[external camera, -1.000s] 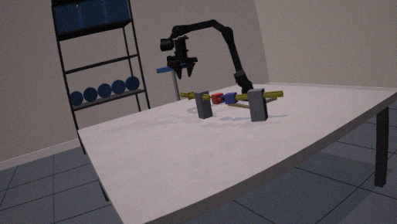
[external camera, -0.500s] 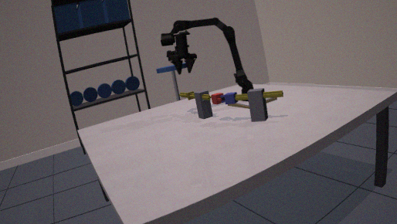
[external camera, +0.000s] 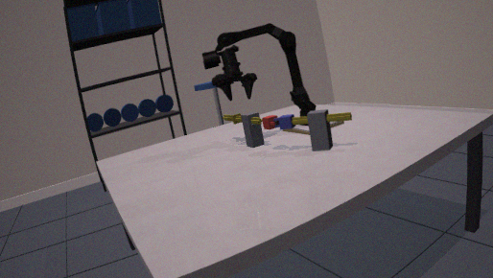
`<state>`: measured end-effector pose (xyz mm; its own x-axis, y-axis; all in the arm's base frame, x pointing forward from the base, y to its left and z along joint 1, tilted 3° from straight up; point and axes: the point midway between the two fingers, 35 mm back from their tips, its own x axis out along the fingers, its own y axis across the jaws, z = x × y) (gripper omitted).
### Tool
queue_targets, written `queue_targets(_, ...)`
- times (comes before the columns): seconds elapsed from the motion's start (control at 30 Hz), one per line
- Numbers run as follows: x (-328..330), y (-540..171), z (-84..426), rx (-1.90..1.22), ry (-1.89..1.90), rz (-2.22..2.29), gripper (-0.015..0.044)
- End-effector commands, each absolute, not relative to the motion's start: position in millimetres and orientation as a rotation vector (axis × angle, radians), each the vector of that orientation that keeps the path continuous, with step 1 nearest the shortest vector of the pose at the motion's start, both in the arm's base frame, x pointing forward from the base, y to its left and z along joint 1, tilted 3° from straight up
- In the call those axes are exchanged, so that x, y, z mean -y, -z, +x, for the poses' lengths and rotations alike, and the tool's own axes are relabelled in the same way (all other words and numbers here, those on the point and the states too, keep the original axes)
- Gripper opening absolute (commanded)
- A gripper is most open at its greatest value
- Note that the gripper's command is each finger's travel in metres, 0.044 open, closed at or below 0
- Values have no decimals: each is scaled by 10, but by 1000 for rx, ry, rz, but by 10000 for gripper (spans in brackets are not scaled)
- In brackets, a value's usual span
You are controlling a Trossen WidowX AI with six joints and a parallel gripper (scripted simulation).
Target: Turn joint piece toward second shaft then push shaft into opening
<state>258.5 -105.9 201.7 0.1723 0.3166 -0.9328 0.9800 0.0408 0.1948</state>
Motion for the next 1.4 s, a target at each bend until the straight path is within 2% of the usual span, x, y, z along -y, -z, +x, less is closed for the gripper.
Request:
queue_targets(0.0, 776, -1969, 2602, -1361, 871, 1591, 440)
queue_targets(0.23, 342, -1895, 2605, -1448, 932, 1780, 440)
queue_targets(0.57, 357, -1894, 2610, -1446, 933, 1785, 440)
queue_targets(0.8, 1421, -1856, 2630, -1285, 927, 1773, 440)
queue_targets(1.03, 2569, -1748, 2179, -1144, 958, 1731, 440)
queue_targets(1.37, 2663, -1655, 2123, -1143, 1003, 1688, 440)
